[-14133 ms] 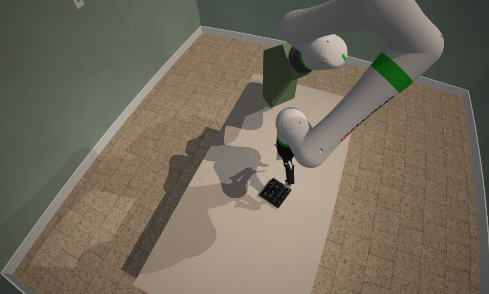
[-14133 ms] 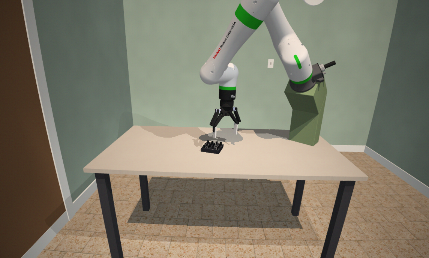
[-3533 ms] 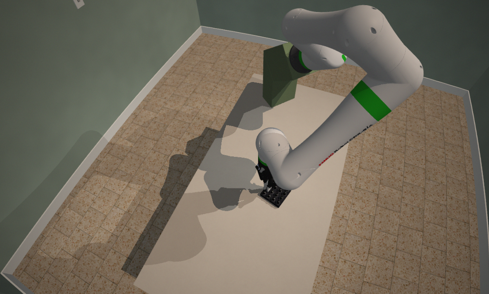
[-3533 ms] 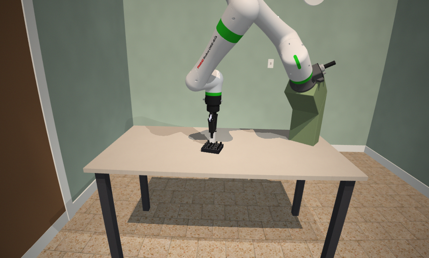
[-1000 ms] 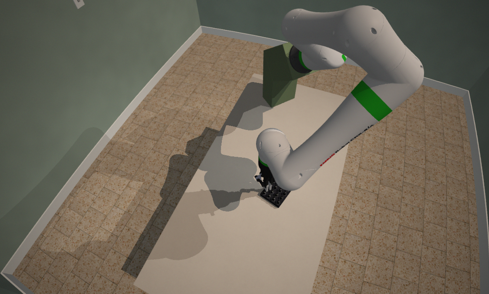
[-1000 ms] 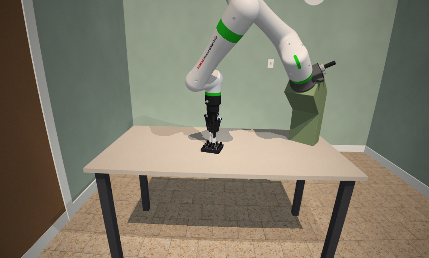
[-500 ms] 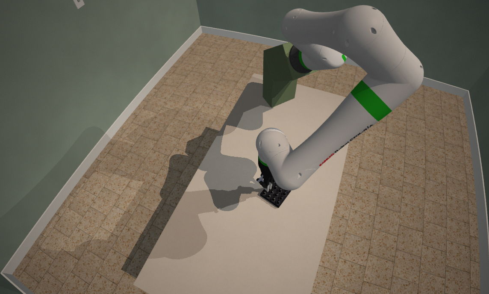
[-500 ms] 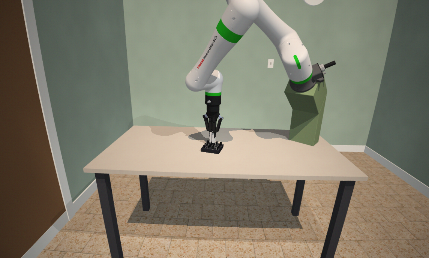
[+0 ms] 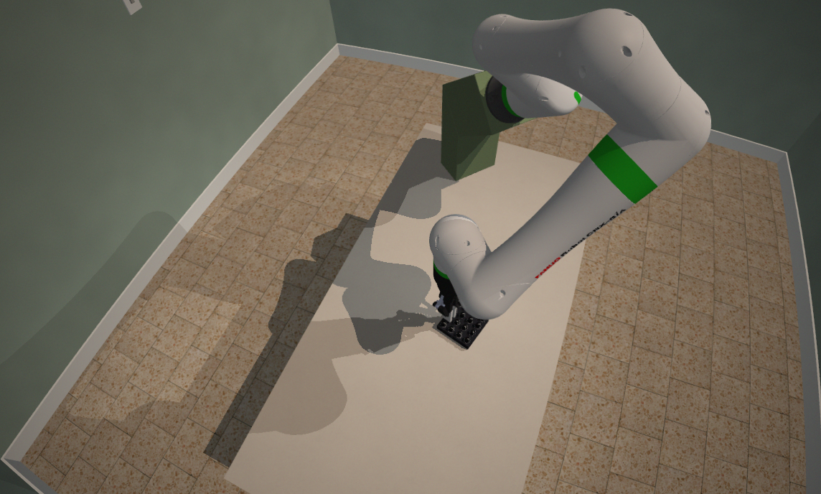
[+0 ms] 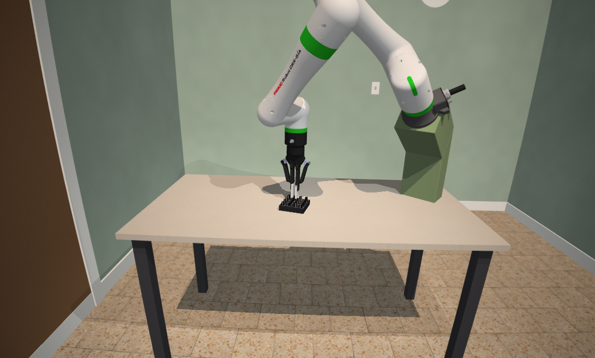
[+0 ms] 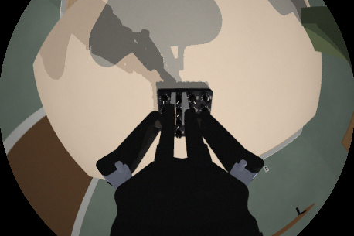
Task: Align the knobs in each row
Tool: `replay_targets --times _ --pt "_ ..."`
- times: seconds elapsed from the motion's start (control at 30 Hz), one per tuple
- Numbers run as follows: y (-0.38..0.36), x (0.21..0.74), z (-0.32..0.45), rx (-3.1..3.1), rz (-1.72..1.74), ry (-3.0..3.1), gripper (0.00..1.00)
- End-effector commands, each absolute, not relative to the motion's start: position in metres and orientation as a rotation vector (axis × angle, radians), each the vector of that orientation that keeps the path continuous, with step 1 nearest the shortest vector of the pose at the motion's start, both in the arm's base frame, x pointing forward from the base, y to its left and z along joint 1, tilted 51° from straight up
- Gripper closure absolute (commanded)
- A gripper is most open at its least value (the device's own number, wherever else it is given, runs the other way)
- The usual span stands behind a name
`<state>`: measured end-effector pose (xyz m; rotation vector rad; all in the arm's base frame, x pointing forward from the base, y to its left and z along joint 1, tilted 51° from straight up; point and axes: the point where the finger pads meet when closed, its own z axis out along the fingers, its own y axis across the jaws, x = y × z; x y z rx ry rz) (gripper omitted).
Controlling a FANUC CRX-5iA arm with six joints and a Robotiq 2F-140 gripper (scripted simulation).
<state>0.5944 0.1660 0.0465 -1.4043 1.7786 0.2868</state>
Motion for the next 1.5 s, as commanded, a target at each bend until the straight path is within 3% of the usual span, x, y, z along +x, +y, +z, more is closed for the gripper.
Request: replay_targets --times 0.0,0.8,0.83,1.47 --pt "0.1659 0.5945 0.0466 -1.416 0.28 1.768 0.95" --pt "0.1659 0.5945 0.0466 -1.428 0.272 1.757 0.95" --pt "0.1659 0.5945 0.0466 -1.428 0.272 1.757 0.88" --pt "0.1659 0.5945 0.0466 -1.428 0.272 1.757 0.88"
